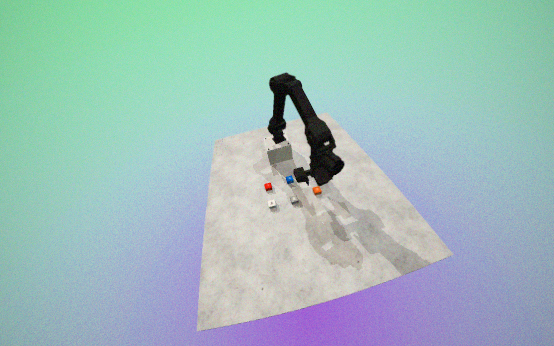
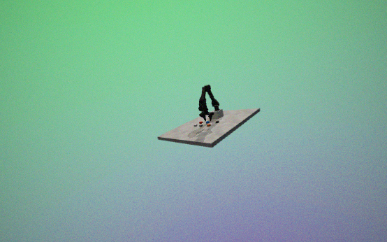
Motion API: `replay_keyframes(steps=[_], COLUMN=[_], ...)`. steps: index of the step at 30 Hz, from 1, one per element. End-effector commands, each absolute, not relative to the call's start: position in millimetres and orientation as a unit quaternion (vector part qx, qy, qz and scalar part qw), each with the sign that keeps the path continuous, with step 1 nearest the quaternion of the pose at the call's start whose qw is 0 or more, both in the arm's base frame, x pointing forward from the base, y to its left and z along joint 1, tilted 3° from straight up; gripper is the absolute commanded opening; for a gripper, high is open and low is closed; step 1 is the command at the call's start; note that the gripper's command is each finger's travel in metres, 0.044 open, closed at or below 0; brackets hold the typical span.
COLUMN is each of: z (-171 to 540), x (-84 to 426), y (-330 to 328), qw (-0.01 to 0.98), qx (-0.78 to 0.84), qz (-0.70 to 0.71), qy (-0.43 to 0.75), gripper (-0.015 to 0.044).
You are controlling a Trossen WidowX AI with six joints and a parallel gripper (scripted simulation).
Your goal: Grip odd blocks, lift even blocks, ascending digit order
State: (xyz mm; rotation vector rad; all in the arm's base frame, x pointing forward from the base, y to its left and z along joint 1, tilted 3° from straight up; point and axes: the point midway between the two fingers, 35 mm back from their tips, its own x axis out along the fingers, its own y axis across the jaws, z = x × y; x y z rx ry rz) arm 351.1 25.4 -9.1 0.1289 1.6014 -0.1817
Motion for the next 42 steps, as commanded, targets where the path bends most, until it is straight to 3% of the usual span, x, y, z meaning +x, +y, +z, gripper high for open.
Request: replay_keyframes(steps=[1,6,18,29,36,42], z=[52,56,56,59,58,-21], x=[357,356,355,242,234,233], y=[28,28,26,-43,-46,-48], qw=[0.702,0.702,0.702,0.699,0.699,0.699], qx=[0.061,0.061,0.061,0.059,0.059,0.059], qz=[-0.080,-0.080,-0.080,-0.083,-0.083,-0.083], qy=[0.705,0.705,0.705,0.708,0.708,0.708], gripper=[0.0242,0.0120,0.0120,0.0120,0.0120,0.0277])
